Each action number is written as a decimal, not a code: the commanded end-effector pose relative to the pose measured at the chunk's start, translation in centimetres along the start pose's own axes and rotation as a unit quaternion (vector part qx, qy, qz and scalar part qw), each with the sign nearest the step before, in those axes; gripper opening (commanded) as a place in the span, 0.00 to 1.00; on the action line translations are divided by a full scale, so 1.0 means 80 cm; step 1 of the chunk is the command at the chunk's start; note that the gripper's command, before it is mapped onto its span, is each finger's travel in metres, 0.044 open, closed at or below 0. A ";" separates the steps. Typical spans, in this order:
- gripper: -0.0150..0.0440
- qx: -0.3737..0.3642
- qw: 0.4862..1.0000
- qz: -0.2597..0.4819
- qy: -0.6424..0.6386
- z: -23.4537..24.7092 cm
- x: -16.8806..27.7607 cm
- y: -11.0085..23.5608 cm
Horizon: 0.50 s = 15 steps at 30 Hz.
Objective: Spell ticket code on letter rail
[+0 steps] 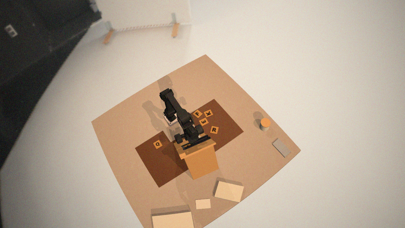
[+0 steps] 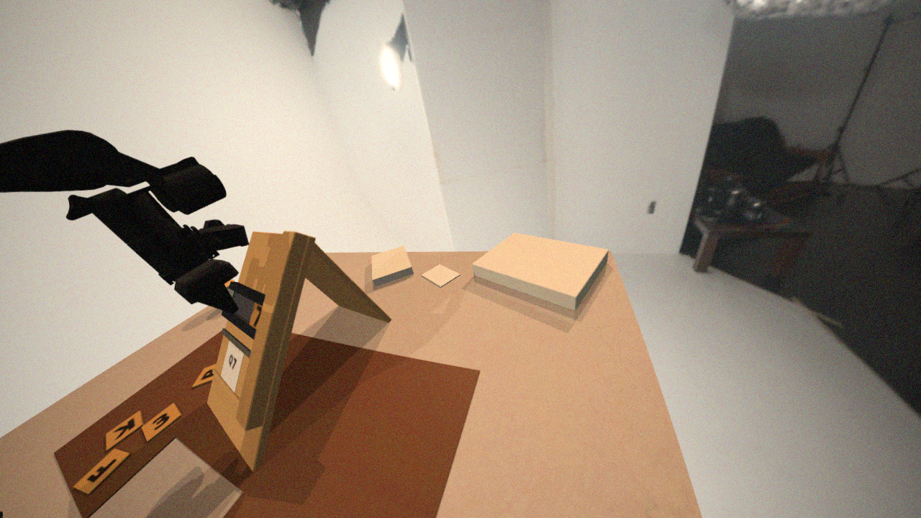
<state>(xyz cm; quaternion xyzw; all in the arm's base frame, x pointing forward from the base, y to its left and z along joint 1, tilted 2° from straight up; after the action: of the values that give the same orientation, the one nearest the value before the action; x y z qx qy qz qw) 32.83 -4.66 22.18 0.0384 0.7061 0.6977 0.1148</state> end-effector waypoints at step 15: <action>0.61 -0.042 0.951 -0.115 0.285 -0.006 0.034 0.073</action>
<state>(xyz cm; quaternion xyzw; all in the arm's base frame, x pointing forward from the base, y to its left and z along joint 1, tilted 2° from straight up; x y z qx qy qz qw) 31.43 -4.60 24.57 -0.0756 0.6975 0.7102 0.0583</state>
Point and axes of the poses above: the point midway between the two fingers, 35 mm back from their tips, its own y axis back along the fingers, its own z axis across the jaws, x = y × z, the point moved 4 cm from there along y, back along the fingers, and after that the axes turned 3 degrees about y, right-handed, at the moved point
